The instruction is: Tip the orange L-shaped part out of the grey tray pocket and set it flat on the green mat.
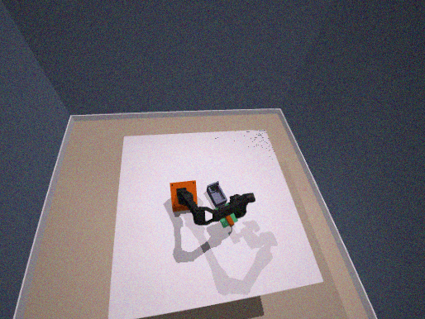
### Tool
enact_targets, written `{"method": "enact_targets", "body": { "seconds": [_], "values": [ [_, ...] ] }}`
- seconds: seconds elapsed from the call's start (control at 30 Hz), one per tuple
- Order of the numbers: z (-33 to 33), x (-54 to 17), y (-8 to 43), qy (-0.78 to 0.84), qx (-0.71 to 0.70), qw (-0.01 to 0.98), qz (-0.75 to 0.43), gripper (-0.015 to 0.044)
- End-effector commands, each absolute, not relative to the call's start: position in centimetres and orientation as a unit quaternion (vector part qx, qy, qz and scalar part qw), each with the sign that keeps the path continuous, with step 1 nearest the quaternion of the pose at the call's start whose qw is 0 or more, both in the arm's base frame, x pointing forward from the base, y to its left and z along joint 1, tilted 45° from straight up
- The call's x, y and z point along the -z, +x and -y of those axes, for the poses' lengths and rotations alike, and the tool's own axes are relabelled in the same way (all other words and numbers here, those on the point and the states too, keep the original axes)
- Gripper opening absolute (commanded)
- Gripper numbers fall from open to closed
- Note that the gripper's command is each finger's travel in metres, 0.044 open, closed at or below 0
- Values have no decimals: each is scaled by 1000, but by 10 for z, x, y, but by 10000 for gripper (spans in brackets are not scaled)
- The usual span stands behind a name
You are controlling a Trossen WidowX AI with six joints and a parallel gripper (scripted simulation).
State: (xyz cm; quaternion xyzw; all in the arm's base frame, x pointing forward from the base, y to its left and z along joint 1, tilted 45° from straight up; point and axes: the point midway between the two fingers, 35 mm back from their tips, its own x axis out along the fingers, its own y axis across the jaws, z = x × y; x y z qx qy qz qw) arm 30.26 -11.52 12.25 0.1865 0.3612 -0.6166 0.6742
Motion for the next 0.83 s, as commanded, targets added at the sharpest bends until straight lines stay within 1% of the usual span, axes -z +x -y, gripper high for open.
{"method": "enact_targets", "body": {
  "seconds": [0.0,0.8],
  "values": [
    [98,-144,302,189,616,678,-354,400],
    [101,-139,305,189,610,682,-355,400]
  ]
}}
